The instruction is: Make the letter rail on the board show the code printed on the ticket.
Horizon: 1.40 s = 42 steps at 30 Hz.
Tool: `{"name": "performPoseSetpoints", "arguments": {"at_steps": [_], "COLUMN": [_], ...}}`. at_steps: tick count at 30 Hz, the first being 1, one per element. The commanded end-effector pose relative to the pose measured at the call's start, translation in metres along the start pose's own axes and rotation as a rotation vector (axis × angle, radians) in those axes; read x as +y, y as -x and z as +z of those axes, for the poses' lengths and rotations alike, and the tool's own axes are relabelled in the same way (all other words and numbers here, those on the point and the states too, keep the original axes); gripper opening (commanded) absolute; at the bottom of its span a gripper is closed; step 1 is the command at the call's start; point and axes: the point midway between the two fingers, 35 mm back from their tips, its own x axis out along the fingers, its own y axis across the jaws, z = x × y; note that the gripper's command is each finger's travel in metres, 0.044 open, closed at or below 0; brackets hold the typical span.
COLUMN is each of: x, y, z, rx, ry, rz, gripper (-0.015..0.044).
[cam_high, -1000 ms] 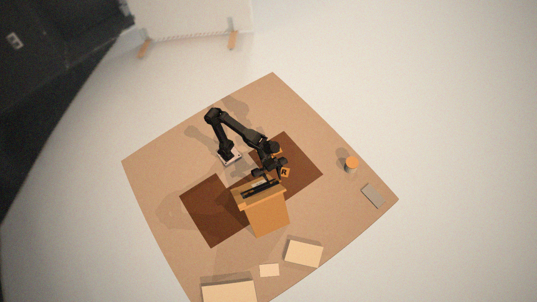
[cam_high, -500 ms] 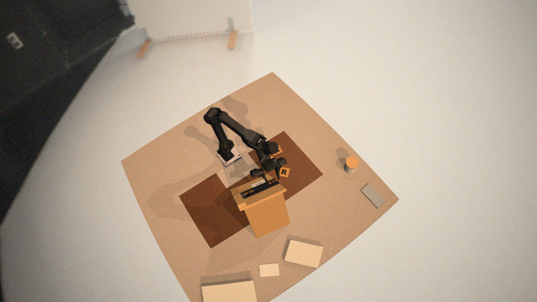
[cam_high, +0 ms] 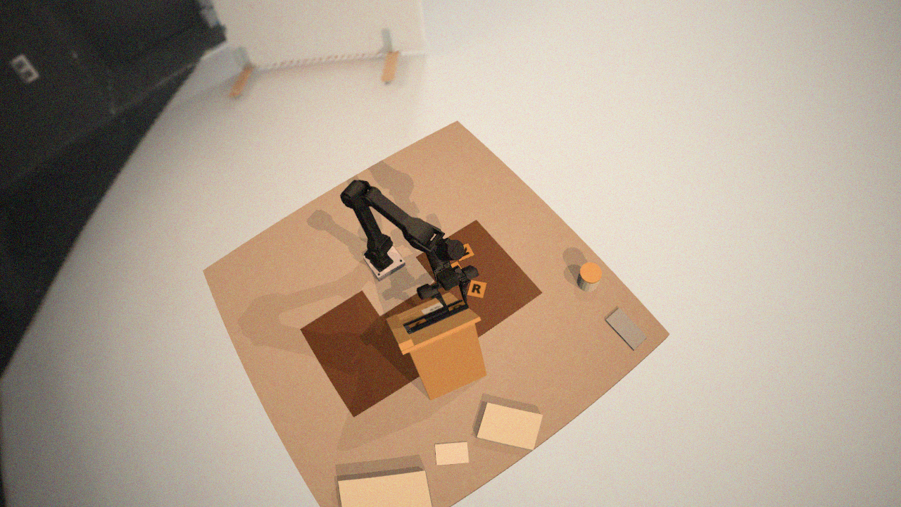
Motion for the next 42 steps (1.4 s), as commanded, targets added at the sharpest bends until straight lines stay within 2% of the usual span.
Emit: {"name": "performPoseSetpoints", "arguments": {"at_steps": [1,42], "x": [-0.004,-0.032], "y": [0.000,0.000], "z": [-0.001,-0.002], "rx": [0.001,0.001], "ry": [0.005,0.007], "rz": [0.002,0.001], "gripper": [0.0000,0.0000]}}
